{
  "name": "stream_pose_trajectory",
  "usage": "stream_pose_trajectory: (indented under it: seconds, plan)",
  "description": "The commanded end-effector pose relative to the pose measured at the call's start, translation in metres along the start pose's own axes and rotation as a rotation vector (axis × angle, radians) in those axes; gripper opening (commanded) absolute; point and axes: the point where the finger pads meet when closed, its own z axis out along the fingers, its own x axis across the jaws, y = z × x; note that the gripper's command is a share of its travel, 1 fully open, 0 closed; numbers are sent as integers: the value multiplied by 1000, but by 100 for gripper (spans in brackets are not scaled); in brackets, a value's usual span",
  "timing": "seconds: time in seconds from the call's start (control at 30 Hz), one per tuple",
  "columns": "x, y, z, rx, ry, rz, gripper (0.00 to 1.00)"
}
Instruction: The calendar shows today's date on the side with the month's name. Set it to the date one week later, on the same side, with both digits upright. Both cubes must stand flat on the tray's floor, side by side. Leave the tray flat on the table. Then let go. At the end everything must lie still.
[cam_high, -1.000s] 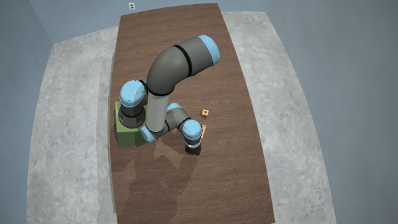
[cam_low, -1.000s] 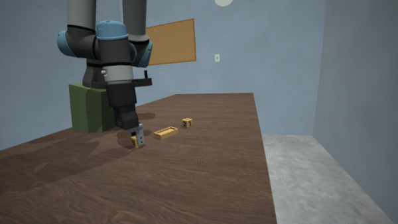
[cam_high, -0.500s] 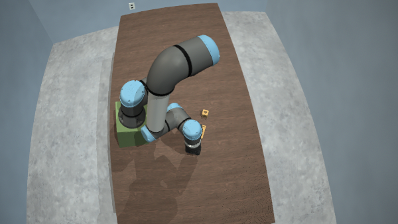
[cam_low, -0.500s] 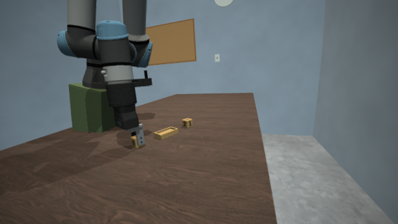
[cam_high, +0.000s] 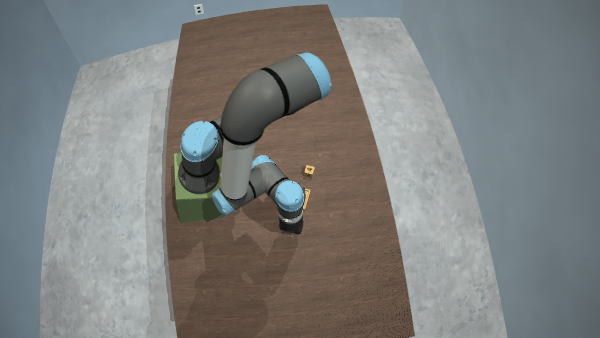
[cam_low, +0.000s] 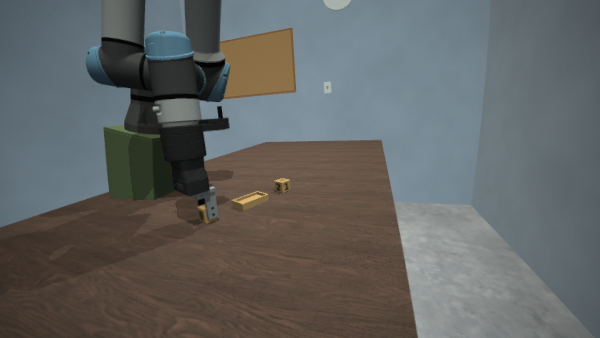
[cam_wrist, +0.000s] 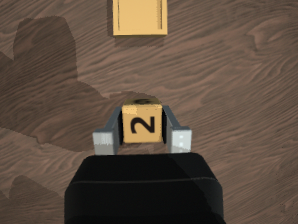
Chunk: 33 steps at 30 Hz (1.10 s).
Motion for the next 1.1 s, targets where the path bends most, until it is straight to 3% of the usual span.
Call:
stream_pose_trajectory:
  seconds: [0.0, 0.33, 0.37, 0.53, 0.67, 1.07]
  plan:
    - [0, 0, 0, -1, 1, 0, 60]
    - [0, 0, 0, -1, 1, 0, 66]
    - [0, 0, 0, -1, 1, 0, 72]
    - [0, 0, 0, -1, 1, 0, 78]
    - [0, 0, 0, -1, 1, 0, 90]
    - [0, 0, 0, -1, 1, 0, 90]
